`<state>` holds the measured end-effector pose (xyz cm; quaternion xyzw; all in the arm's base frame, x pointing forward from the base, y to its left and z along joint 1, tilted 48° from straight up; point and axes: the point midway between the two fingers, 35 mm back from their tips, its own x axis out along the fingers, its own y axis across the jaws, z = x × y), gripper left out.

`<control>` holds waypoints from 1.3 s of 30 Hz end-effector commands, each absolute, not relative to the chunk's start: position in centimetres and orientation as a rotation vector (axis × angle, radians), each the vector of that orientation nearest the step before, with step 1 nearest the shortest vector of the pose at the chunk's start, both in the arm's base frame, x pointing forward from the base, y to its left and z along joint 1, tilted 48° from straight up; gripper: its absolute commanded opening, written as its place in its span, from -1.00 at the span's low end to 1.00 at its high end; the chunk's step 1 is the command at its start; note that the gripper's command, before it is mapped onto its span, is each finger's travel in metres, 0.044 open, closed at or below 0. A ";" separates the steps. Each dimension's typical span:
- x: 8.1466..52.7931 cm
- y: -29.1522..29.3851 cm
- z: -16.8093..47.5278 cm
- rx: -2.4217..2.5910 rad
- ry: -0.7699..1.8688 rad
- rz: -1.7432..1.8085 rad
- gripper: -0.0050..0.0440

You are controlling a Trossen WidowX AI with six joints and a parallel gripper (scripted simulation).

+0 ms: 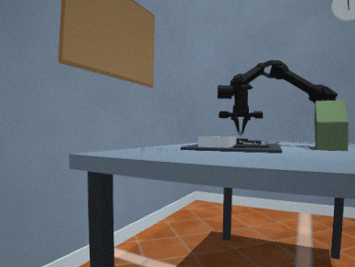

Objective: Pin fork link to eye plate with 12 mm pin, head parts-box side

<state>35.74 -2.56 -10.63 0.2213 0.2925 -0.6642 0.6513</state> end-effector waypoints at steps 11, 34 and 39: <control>37.3 -2.1 -9.8 0.547 0.617 -1.515 -1.00; 37.3 -2.1 -9.8 0.547 0.617 -1.514 -1.00; 37.3 -2.1 -9.8 0.547 0.617 -1.514 -1.00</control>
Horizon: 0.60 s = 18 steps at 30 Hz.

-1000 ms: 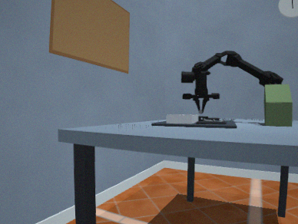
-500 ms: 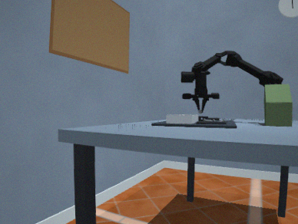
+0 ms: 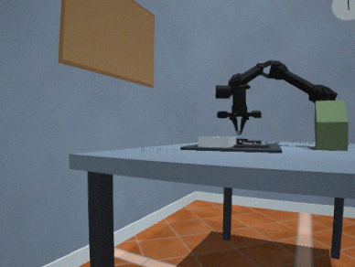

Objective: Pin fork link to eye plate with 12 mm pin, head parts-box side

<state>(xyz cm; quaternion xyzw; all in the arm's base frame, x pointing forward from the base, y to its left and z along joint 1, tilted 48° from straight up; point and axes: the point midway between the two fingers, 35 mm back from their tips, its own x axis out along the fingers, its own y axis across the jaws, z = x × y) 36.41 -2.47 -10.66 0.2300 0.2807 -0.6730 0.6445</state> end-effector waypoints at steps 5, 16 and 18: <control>37.3 -2.1 -9.8 0.547 0.617 -1.514 -1.00; 37.1 -2.1 -10.2 0.533 0.618 -1.520 -1.00; 37.2 -2.1 -10.0 0.536 0.614 -1.517 -1.00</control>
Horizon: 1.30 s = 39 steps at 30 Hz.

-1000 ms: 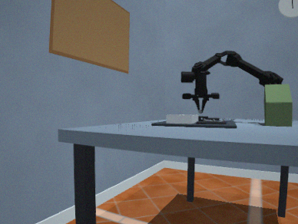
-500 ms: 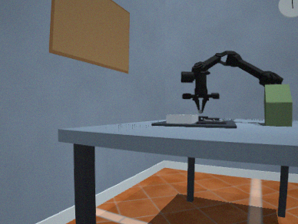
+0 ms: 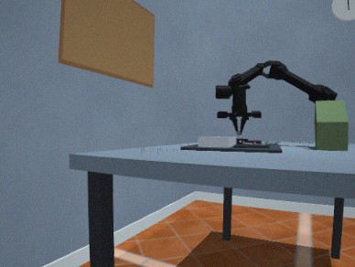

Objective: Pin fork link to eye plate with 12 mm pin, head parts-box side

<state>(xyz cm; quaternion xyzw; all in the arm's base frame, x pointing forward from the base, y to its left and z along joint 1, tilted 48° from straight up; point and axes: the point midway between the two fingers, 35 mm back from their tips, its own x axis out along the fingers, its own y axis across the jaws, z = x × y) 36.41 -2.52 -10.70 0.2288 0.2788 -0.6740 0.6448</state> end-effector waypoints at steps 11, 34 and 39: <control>37.0 -2.2 -10.5 0.502 0.590 -1.528 -1.00; 37.2 -2.4 -10.7 0.467 0.548 -1.530 -1.00; 37.1 -2.5 -10.8 0.466 0.550 -1.532 -1.00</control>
